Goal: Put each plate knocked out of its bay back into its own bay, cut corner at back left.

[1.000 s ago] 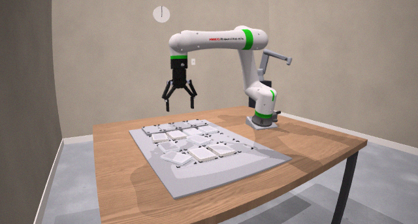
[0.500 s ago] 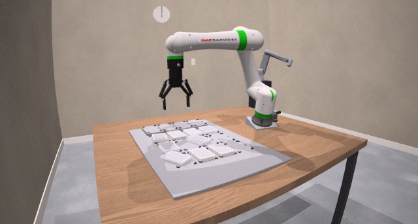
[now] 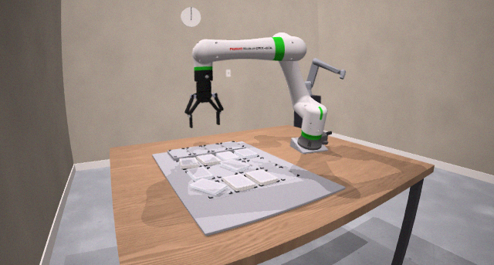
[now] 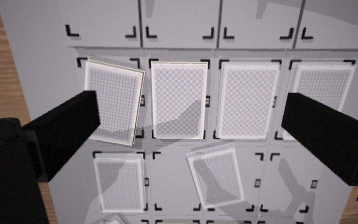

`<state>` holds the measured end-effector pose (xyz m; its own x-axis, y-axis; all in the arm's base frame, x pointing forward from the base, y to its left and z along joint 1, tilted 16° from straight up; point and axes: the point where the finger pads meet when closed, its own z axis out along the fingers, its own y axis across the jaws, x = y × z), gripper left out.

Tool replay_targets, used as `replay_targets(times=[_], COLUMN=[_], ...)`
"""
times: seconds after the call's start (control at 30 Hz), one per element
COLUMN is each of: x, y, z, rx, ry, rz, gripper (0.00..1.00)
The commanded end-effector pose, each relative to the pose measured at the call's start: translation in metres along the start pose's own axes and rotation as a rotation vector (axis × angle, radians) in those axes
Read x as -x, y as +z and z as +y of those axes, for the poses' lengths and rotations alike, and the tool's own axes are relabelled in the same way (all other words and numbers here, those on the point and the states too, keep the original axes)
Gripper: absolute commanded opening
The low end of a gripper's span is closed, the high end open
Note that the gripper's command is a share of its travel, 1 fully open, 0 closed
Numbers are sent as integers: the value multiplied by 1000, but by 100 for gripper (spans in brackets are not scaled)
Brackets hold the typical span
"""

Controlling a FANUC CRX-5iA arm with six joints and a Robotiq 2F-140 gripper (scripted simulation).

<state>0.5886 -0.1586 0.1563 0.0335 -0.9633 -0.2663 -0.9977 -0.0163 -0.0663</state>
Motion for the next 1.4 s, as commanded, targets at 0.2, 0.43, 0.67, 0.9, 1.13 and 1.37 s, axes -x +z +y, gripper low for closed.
replay_targets(times=[0.2, 0.43, 0.67, 0.9, 1.13, 1.37], x=[-14, -14, -14, -14, -14, -14], y=[-1, -1, -1, -1, -1, -1], z=[-1, -1, -1, -1, -1, -1], rx=[-2, -2, -2, -2, -2, -2], ry=[0, 0, 0, 0, 0, 0], rz=[1, 1, 1, 1, 1, 1], gripper=[100, 100, 100, 100, 100, 100])
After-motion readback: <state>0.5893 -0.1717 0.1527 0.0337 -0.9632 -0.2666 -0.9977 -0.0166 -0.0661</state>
